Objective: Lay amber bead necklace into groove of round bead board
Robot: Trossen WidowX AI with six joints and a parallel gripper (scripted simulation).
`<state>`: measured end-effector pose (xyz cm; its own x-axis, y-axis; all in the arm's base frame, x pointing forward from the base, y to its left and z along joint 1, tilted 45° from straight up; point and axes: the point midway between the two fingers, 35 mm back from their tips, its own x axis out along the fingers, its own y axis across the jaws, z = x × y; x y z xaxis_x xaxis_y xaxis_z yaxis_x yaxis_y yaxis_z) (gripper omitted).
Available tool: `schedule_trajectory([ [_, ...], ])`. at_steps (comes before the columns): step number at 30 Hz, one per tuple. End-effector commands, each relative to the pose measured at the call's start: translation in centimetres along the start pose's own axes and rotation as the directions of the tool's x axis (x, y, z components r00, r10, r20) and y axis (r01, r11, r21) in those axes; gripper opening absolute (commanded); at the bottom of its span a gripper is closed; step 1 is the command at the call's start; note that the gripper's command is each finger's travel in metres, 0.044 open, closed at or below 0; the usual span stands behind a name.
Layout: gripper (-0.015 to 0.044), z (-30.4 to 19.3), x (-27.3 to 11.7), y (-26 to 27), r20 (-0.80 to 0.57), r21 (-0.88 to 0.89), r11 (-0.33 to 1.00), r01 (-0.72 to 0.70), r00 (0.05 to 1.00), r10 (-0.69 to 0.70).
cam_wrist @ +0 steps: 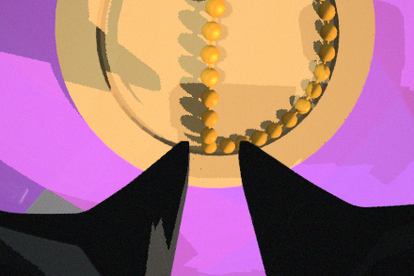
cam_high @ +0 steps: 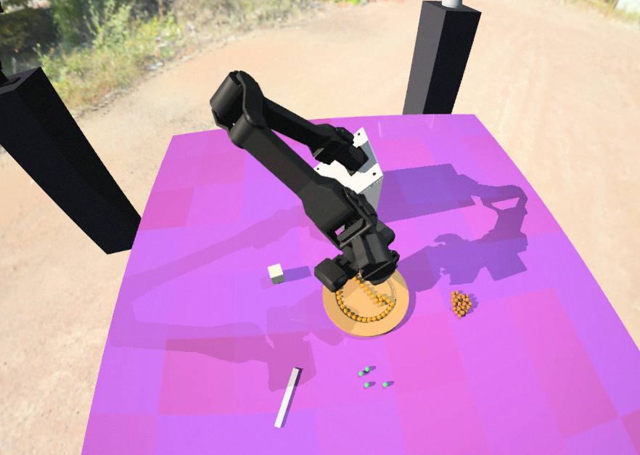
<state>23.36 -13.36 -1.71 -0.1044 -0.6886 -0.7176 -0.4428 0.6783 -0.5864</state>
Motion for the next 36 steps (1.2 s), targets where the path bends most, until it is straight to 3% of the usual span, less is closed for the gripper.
schedule_trajectory([
  [1, 0.0120, -0.2, 0.7, 0.1, -0.009, -0.006, 1.000, -0.003, 1.000, 0.003],
  [17, 0.0120, -0.5, 2.7, 0.2, -0.016, -0.009, 1.000, -0.002, 1.000, 0.001],
  [22, 0.0000, -0.3, 2.5, 0.1, -0.009, -0.003, 1.000, -0.003, 1.000, 0.003],
  [36, 0.0000, -0.3, 2.5, 0.1, -0.009, -0.003, 1.000, -0.003, 1.000, 0.003],
])
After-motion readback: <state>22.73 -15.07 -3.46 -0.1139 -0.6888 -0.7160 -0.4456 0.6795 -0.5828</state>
